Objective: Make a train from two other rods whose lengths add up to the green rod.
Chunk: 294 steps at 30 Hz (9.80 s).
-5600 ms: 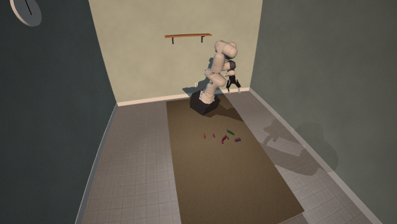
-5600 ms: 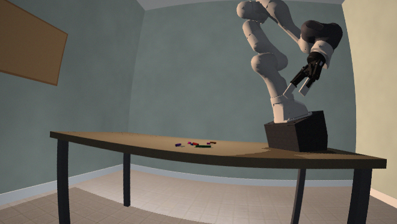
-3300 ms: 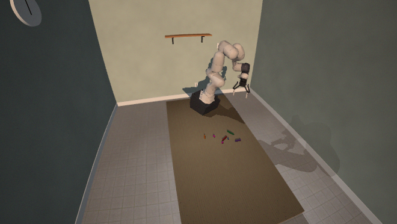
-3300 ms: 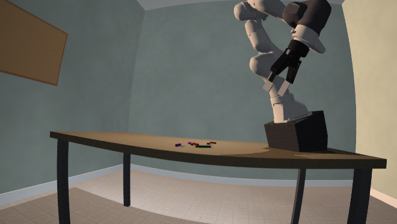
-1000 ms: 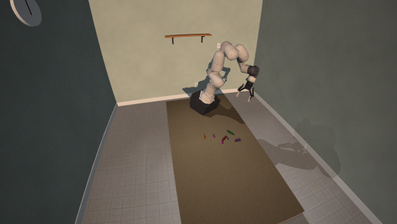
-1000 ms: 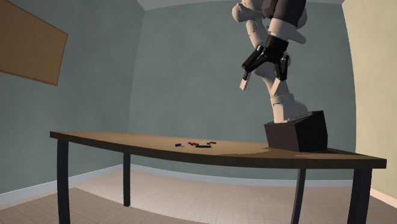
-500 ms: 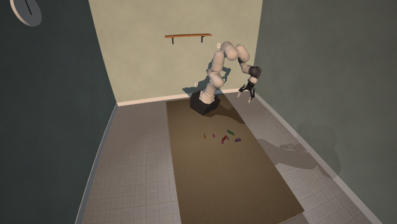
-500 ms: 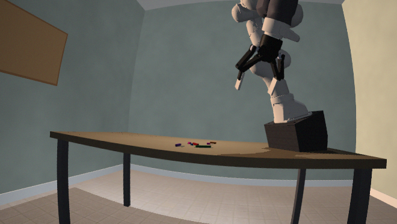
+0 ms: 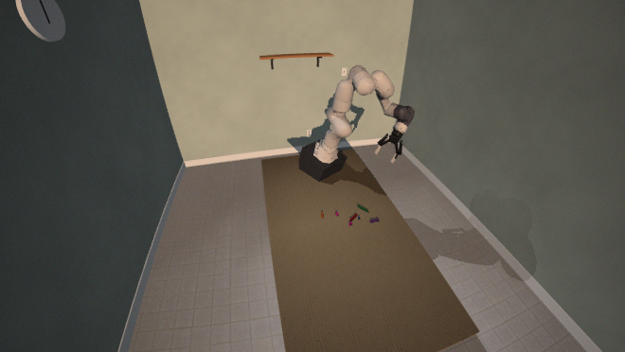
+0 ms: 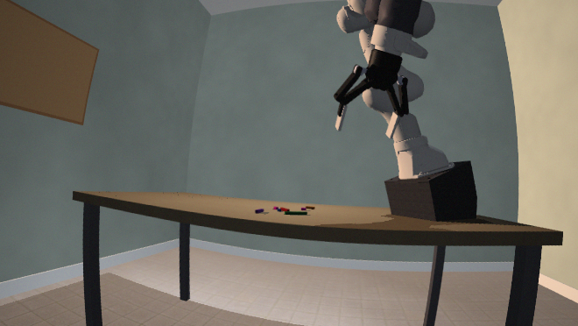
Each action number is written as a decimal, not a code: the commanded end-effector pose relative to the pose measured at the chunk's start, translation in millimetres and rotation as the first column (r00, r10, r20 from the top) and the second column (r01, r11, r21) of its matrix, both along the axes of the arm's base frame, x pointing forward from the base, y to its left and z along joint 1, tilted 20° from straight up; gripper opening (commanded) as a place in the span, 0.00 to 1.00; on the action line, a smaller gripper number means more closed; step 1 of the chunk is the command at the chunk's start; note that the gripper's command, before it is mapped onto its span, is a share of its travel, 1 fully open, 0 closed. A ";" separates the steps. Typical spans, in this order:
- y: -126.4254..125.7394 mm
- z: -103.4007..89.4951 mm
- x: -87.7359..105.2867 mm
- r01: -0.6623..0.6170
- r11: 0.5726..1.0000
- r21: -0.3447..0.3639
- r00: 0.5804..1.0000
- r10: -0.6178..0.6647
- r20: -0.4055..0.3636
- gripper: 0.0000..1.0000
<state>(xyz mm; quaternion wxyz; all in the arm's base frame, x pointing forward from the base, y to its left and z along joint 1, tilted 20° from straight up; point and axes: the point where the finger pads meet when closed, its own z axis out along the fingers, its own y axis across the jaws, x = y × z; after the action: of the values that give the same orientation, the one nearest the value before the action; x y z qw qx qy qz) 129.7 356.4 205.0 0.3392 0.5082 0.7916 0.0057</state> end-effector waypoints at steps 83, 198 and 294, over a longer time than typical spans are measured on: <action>-6.4 30.7 87.7 0.498 0.850 0.171 0.866 -0.499 -0.043 1.00; -67.1 87.5 236.2 0.919 0.185 0.347 0.265 -0.944 -0.197 1.00; -186.5 149.2 355.2 0.766 -0.509 0.393 -0.370 -0.849 -0.377 1.00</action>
<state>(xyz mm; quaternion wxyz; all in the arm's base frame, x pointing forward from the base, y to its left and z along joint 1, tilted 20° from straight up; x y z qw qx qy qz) 474.6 187.6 346.3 0.1025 0.9944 -0.0102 -0.0217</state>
